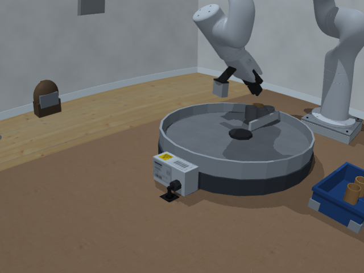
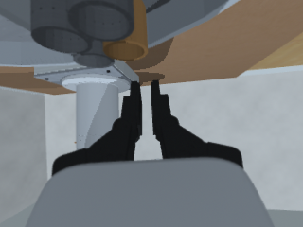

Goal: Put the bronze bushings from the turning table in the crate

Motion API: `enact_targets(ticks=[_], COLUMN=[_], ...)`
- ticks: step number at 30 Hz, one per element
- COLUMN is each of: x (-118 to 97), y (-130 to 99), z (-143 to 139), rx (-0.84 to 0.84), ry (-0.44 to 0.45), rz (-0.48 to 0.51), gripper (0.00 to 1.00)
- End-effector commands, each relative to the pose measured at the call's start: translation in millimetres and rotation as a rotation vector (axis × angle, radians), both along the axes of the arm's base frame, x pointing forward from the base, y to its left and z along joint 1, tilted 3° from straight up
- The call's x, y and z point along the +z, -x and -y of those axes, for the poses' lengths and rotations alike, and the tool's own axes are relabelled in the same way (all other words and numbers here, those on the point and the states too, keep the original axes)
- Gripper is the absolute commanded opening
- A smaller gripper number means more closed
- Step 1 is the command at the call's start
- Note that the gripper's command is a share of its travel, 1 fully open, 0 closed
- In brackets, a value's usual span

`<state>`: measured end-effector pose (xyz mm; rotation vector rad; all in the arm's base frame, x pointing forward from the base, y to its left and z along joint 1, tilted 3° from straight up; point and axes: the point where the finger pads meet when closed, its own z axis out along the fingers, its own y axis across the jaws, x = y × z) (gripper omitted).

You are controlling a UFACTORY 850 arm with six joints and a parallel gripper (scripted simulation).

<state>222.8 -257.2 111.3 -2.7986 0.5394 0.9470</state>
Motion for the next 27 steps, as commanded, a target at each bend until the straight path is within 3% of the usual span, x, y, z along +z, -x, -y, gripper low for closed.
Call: enact_targets(ticks=[1, 8, 16, 27], x=[0.3, -1.4, -22.1, -22.4], y=[-0.2, -0.3, -0.7, -0.8], z=[0.8, 0.9, 1.3, 1.3], rx=[0.0, 0.0, 0.0, 0.0], ry=[0.001, 0.001, 0.001, 0.001], rz=[0.0, 0.0, 0.0, 0.0], gripper=[0.1, 0.1, 0.1, 0.1])
